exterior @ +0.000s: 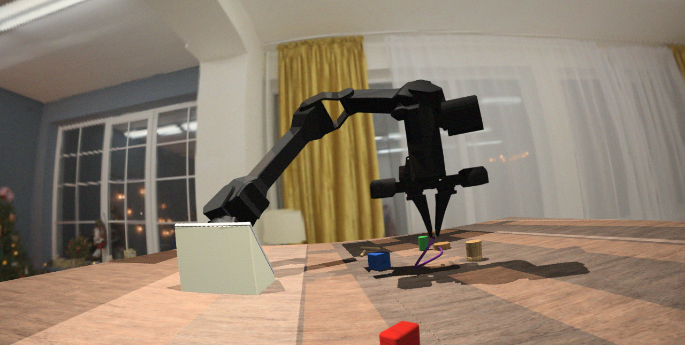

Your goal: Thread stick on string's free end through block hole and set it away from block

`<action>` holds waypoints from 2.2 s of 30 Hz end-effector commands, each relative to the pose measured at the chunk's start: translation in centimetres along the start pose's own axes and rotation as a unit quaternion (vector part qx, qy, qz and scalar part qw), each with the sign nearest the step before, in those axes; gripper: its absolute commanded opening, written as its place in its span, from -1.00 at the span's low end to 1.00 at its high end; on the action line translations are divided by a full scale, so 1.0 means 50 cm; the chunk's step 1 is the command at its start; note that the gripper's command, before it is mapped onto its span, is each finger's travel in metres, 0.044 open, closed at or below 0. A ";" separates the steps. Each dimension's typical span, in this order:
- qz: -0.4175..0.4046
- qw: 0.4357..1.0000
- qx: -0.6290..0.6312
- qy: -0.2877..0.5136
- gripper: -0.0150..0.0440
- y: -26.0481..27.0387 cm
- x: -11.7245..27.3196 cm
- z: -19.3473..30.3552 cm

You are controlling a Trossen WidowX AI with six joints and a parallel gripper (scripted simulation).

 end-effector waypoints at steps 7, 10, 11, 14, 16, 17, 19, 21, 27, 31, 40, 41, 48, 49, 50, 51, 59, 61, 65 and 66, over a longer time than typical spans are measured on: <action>0.003 0.984 0.177 -0.002 -0.49 -0.013 0.002 -0.018; 0.003 0.973 0.232 -0.002 -0.49 -0.016 0.002 -0.022; 0.003 0.968 0.249 -0.002 -0.49 -0.017 0.002 -0.024; 0.003 0.953 0.303 -0.002 -0.49 -0.020 0.001 -0.029; 0.004 0.942 0.335 -0.003 -0.49 -0.022 0.001 -0.032; 0.004 0.939 0.343 -0.003 -0.49 -0.023 0.001 -0.033; 0.004 0.938 0.346 -0.003 -0.49 -0.023 0.001 -0.033; 0.004 0.938 0.346 -0.003 -0.49 -0.023 0.001 -0.033; 0.004 0.938 0.346 -0.002 -0.49 -0.031 0.002 -0.029; 0.004 0.938 0.346 -0.002 -0.49 -0.040 0.002 -0.024; 0.004 0.938 0.346 -0.002 -0.49 -0.060 0.003 -0.012; 0.004 0.938 0.346 -0.001 -0.49 -0.062 0.003 -0.010; 0.005 0.938 0.346 -0.001 -0.49 -0.077 0.004 -0.001; 0.005 0.938 0.346 -0.001 -0.49 -0.079 0.004 0.001; 0.005 0.938 0.346 -0.001 -0.49 -0.082 0.004 0.002; 0.005 0.938 0.346 -0.001 -0.49 -0.084 0.004 0.004; 0.005 0.938 0.346 -0.001 -0.49 -0.100 0.004 0.016; 0.005 0.938 0.346 0.000 -0.49 -0.104 0.004 0.019; 0.005 0.938 0.347 0.000 -0.49 -0.112 0.004 0.025; 0.005 0.938 0.347 0.000 -0.49 -0.114 0.004 0.027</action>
Point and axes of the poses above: the point midway between the two fingers, 35 mm back from their tips, its own x axis back along the fingers, its own y axis across the jaws, z = x × y, the point moved 2 cm from there along x, back along the fingers, and after that the axes turned 14 degrees about -x, right-handed, at the moved point
